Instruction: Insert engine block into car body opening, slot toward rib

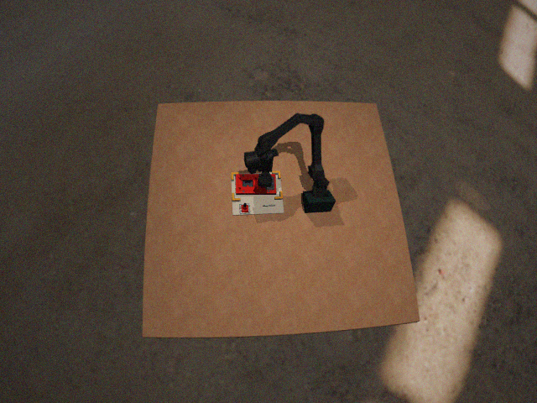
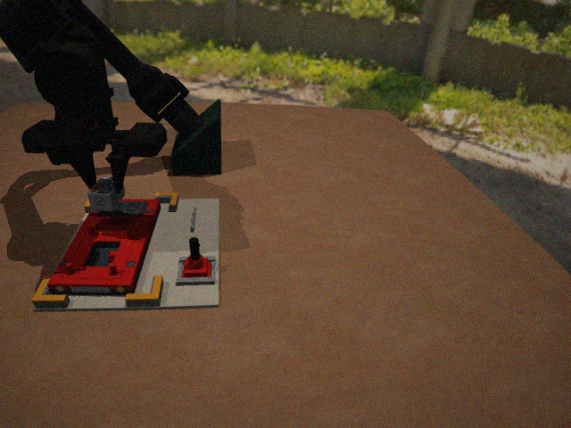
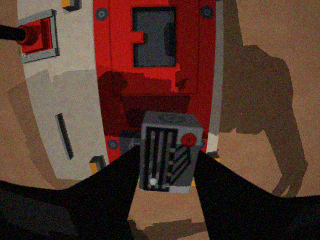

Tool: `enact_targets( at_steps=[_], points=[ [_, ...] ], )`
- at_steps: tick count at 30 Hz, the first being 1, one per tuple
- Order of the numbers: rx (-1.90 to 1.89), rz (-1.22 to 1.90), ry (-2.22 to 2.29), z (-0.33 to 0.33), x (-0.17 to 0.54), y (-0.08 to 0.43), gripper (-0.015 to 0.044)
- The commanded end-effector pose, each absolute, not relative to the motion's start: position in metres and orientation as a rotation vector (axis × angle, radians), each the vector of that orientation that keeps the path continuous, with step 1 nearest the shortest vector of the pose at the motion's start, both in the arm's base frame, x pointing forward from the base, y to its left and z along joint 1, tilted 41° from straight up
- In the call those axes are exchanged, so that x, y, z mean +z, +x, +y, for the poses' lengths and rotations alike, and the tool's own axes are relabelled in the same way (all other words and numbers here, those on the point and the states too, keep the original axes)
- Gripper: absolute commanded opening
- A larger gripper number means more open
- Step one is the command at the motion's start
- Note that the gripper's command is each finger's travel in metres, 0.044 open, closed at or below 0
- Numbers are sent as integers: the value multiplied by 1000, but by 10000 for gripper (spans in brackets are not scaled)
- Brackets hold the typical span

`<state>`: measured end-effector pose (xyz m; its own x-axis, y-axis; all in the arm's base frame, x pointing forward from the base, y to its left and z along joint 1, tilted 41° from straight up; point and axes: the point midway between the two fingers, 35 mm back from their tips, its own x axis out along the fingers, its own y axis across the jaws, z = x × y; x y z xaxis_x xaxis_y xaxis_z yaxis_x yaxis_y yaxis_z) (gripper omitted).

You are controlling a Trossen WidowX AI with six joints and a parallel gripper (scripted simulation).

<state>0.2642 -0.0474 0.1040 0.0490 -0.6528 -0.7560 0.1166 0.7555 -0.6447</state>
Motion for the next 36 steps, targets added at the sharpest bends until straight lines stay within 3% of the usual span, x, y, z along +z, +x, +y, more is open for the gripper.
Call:
enact_targets(
  at_steps=[1,27,36],
  points=[
    [-617,1408,-468,-39,112,266,0],
    [-622,1410,-472,12,175,259,0],
    [-611,1415,-481,9,166,272,0]
  ],
)
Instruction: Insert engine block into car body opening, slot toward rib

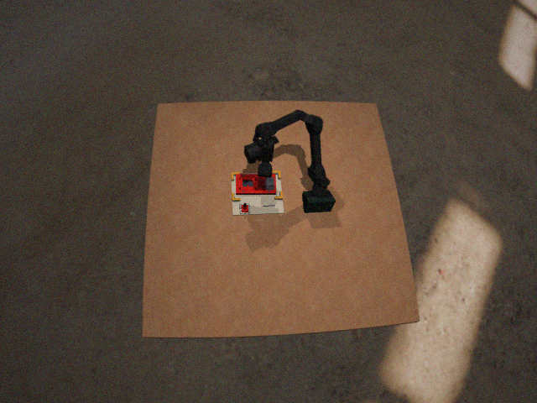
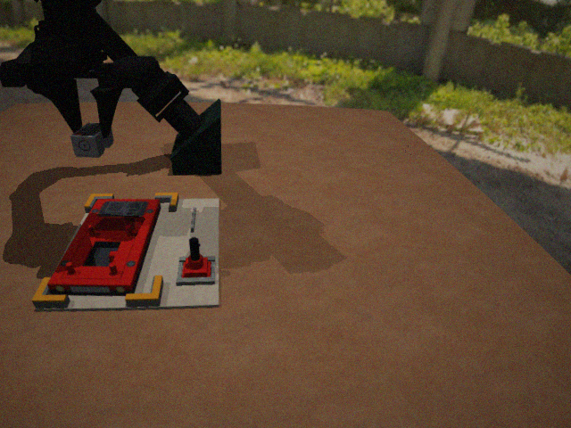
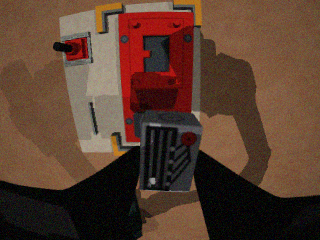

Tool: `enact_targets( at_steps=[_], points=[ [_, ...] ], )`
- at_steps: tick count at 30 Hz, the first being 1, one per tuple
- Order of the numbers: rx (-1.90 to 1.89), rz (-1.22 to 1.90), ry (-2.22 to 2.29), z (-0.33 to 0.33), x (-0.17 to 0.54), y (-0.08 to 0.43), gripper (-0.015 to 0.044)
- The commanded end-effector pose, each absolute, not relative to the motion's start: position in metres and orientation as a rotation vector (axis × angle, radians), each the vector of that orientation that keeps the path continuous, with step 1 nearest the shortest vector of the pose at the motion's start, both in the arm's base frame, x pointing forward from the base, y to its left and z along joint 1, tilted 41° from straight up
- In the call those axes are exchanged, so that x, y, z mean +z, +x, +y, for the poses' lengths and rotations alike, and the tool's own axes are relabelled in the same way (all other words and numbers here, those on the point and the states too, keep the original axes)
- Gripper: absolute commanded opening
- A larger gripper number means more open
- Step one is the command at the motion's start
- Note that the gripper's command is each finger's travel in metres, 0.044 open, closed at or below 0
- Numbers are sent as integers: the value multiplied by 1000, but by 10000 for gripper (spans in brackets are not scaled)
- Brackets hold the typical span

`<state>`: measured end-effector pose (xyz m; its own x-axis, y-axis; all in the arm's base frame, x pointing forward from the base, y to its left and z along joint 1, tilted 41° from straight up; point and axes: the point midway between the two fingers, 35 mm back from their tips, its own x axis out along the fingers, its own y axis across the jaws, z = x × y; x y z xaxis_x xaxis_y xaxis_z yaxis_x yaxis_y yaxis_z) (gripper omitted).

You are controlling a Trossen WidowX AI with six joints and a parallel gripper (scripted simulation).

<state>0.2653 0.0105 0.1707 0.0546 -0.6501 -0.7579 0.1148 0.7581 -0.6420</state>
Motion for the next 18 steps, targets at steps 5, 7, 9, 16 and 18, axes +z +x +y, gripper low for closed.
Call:
enact_targets(
  at_steps=[5,7,9,16,18],
  points=[
    [-601,1418,-488,4,156,283,0],
    [-597,1420,-492,1,152,288,0],
    [-594,1421,-495,-1,148,292,0],
    [-582,1425,-508,-10,134,307,0],
    [-579,1427,-512,-13,130,311,0]
  ],
)
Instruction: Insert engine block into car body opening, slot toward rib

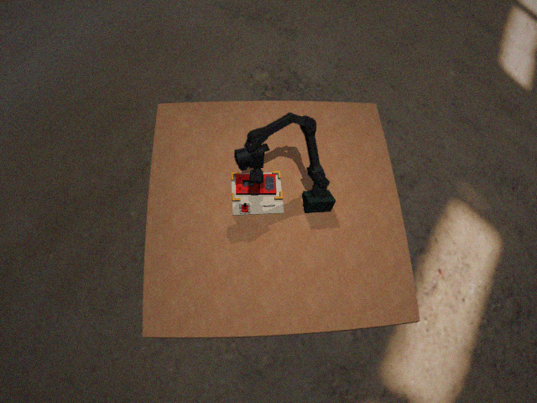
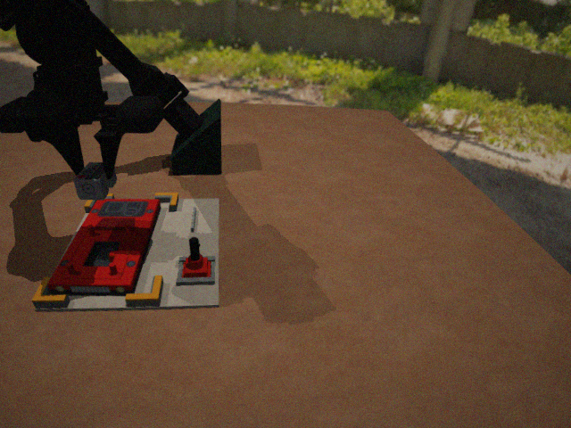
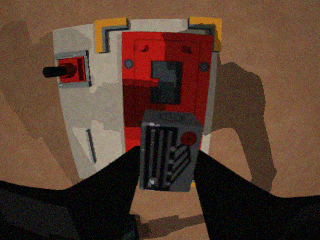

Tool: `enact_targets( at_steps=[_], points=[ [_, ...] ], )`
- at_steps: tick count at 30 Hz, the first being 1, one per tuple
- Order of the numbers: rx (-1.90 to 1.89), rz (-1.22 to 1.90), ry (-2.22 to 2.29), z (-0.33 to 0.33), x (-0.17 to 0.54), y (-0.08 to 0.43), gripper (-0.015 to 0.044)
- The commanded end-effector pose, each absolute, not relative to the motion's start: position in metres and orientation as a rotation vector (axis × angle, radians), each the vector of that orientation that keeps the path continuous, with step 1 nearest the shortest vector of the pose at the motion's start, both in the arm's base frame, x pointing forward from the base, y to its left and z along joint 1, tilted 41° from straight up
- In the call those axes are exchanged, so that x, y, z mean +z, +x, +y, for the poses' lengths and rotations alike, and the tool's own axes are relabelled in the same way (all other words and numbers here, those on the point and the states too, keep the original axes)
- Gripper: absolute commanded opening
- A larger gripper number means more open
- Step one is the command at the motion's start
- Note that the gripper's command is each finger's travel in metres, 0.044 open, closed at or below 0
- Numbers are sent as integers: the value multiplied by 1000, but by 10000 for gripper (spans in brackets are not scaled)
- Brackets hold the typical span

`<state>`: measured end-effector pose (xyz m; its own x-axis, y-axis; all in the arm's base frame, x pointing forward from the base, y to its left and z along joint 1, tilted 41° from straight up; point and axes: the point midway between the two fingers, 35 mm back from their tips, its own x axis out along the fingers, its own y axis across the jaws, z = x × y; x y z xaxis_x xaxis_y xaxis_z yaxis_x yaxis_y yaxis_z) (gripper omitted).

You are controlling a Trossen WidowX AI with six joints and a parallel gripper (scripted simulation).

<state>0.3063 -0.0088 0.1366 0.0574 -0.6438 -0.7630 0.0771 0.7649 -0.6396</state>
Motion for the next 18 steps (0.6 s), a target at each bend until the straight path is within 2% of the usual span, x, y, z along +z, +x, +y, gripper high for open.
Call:
enact_targets(
  at_steps=[1,18],
  points=[
    [-578,1427,-514,-15,128,313,0],
    [-559,1436,-549,-44,97,343,0]
  ],
)
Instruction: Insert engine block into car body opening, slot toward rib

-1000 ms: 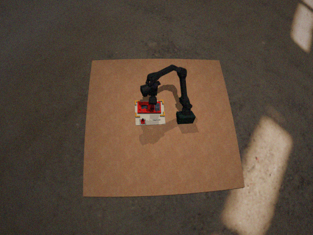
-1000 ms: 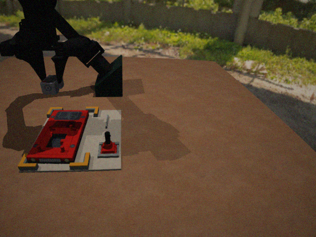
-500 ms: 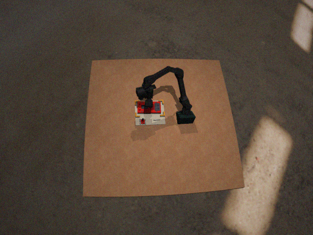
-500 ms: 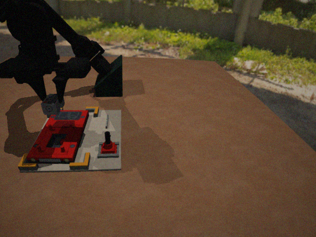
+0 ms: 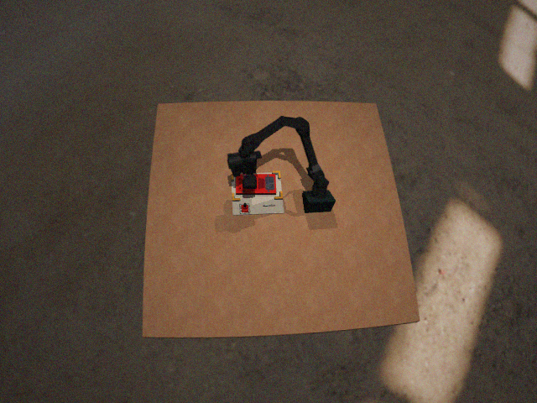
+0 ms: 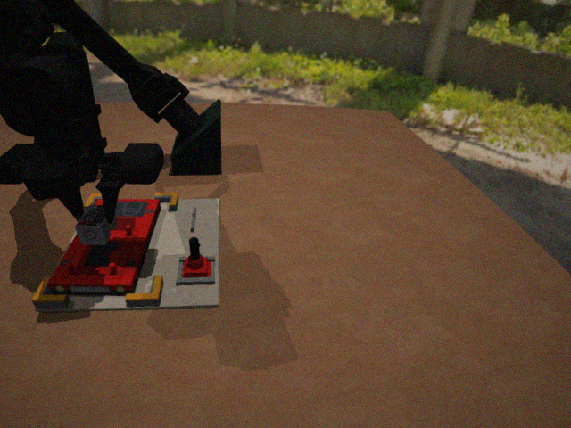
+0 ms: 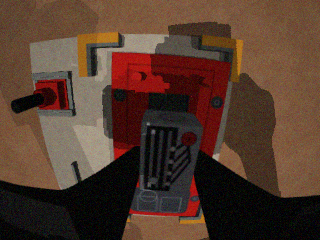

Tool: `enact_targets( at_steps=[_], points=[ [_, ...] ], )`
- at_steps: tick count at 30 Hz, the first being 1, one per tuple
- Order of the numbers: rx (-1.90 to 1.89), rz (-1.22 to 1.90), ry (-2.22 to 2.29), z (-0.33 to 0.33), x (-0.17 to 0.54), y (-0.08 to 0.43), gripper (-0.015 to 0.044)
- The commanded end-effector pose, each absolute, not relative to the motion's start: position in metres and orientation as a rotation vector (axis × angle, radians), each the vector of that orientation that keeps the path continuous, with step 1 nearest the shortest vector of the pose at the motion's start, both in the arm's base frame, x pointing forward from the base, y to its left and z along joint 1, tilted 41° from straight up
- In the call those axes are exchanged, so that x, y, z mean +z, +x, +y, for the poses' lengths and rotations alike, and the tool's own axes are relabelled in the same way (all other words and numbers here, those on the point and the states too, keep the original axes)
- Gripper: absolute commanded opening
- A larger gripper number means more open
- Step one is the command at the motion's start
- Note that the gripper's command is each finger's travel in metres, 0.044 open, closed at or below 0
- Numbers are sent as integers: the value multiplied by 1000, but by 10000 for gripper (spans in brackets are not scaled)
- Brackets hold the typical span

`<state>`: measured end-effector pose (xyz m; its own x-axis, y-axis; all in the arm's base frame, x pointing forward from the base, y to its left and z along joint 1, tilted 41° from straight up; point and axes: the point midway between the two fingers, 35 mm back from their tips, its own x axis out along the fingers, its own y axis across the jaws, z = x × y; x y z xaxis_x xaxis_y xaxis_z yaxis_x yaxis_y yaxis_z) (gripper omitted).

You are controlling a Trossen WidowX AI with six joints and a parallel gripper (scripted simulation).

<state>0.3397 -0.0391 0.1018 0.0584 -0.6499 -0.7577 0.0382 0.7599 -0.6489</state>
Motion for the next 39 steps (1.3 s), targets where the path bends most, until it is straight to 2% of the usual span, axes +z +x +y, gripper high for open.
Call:
enact_targets(
  at_steps=[1,2,8,39],
  points=[
    [-559,1436,-549,-44,96,344,0],
    [-559,1437,-550,-45,96,344,0],
    [-554,1439,-556,-45,96,345,158],
    [-565,1434,-543,-45,96,346,160]
  ],
)
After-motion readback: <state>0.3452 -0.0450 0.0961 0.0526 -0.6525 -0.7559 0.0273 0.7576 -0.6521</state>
